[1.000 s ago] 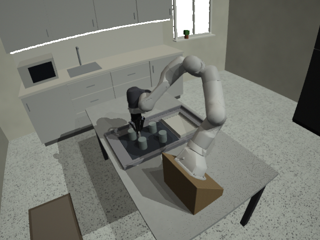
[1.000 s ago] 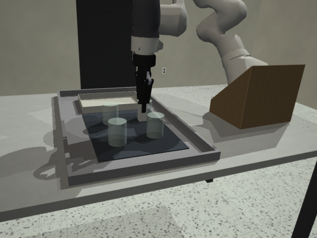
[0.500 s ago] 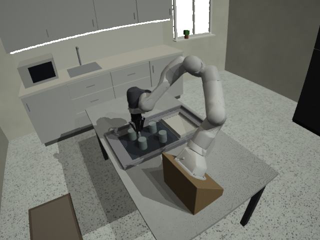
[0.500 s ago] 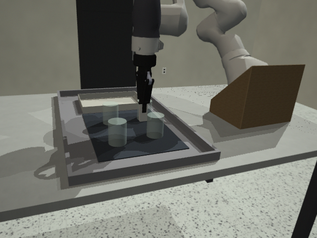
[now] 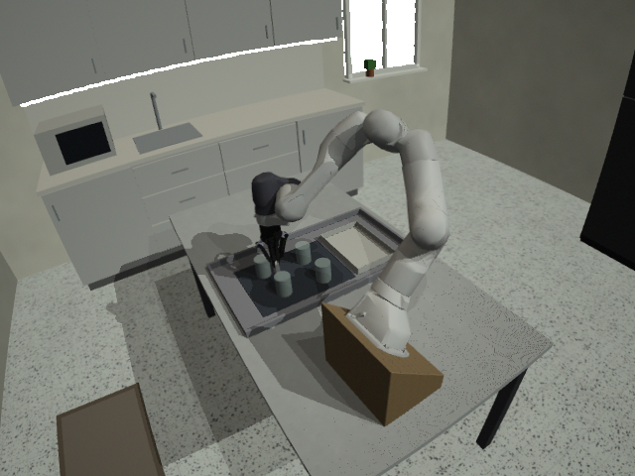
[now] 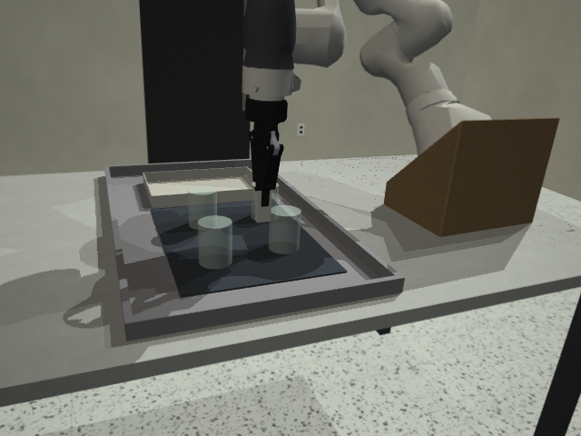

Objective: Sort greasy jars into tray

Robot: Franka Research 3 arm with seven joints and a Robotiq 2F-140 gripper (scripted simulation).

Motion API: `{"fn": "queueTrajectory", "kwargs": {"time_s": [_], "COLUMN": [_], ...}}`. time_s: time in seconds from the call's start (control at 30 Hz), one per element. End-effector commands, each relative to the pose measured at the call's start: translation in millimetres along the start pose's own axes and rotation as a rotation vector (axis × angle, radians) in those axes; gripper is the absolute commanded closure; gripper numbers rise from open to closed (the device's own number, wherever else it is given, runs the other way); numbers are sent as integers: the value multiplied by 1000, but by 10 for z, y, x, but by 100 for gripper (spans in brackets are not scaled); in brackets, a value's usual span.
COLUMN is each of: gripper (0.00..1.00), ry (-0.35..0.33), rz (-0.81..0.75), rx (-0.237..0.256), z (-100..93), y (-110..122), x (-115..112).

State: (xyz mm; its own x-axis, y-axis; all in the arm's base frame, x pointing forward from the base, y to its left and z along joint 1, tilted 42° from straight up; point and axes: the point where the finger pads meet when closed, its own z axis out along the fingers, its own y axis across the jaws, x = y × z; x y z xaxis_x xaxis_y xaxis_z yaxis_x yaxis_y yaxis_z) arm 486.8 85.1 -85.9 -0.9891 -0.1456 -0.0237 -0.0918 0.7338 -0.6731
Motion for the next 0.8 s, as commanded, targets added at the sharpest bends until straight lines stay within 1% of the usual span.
{"fn": "queueTrajectory", "kwargs": {"time_s": [0.0,0.77], "gripper": [100,100], "ry": [-4,-4], "rz": [3,3], "rx": [-1,-1], "z": [-6,-6], "y": [4,4], "x": [1,29]}}
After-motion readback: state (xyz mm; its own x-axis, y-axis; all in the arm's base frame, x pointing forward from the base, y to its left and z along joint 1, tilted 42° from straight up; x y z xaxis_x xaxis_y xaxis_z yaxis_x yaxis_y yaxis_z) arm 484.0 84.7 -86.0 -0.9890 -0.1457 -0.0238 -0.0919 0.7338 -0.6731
